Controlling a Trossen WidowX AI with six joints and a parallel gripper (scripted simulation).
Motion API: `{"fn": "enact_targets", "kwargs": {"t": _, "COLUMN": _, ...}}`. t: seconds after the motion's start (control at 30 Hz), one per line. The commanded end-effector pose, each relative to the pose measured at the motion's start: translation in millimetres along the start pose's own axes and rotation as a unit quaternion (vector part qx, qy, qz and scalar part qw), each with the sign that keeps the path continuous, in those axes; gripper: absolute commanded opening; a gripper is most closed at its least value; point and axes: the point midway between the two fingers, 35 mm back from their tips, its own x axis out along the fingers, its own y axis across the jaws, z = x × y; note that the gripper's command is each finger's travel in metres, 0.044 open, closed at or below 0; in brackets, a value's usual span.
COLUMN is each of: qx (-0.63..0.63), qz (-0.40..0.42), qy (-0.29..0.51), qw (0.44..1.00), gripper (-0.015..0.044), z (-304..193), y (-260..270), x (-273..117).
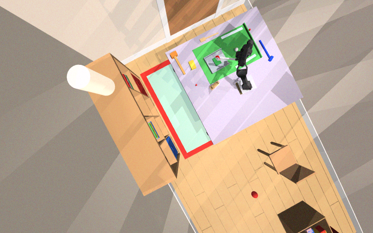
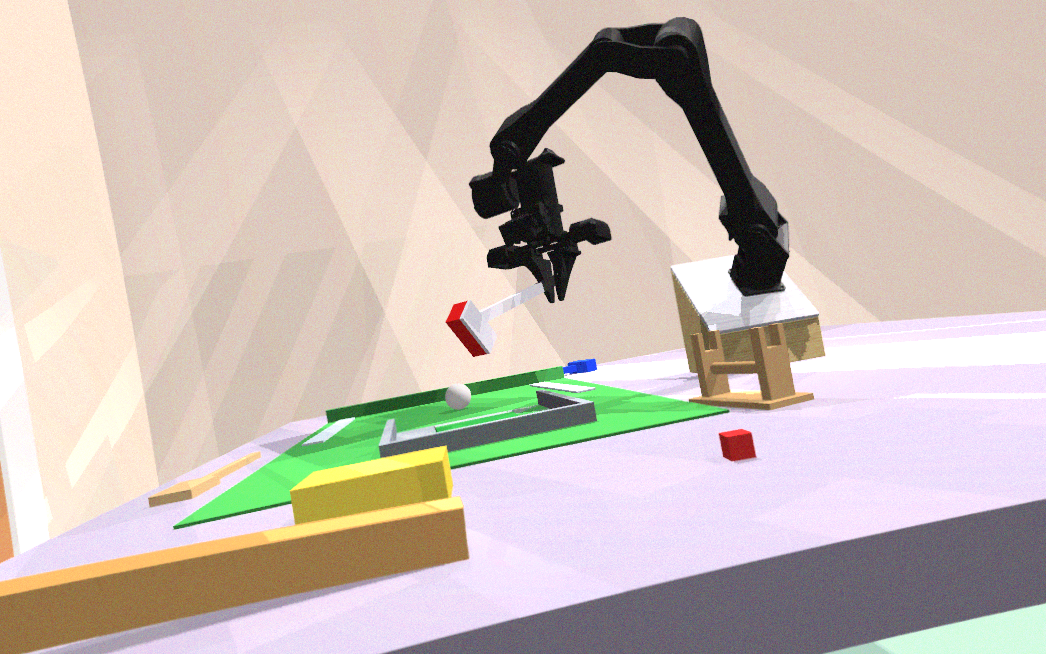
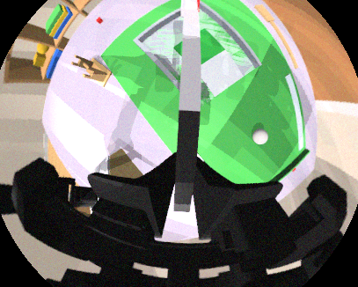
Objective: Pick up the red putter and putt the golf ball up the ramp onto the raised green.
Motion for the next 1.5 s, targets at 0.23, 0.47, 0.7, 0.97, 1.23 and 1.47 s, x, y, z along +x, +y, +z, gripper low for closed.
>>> {"fn": "enact_targets", "kwargs": {"t": 0.23, "qx": 0.152, "qz": -0.020, "qy": 0.012, "qw": 0.988, "gripper": 0.0000, "z": -57.1, "y": -44.6, "x": -12.8}}
{"fn": "enact_targets", "kwargs": {"t": 0.47, "qx": 0.248, "qz": -0.027, "qy": 0.018, "qw": 0.968, "gripper": 0.0000, "z": -99.3, "y": -66.0, "x": -17.1}}
{"fn": "enact_targets", "kwargs": {"t": 0.7, "qx": 0.341, "qz": -0.033, "qy": 0.023, "qw": 0.939, "gripper": 0.0000, "z": -144.5, "y": -82.2, "x": -18.7}}
{"fn": "enact_targets", "kwargs": {"t": 0.97, "qx": 0.411, "qz": -0.036, "qy": 0.025, "qw": 0.911, "gripper": 0.0000, "z": -181.3, "y": -91.1, "x": -17.8}}
{"fn": "enact_targets", "kwargs": {"t": 1.23, "qx": 0.411, "qz": -0.036, "qy": 0.025, "qw": 0.911, "gripper": 0.0000, "z": -182.7, "y": -92.6, "x": 3.2}}
{"fn": "enact_targets", "kwargs": {"t": 1.47, "qx": 0.411, "qz": -0.036, "qy": 0.024, "qw": 0.911, "gripper": 0.0000, "z": -183.9, "y": -92.7, "x": 22.6}}
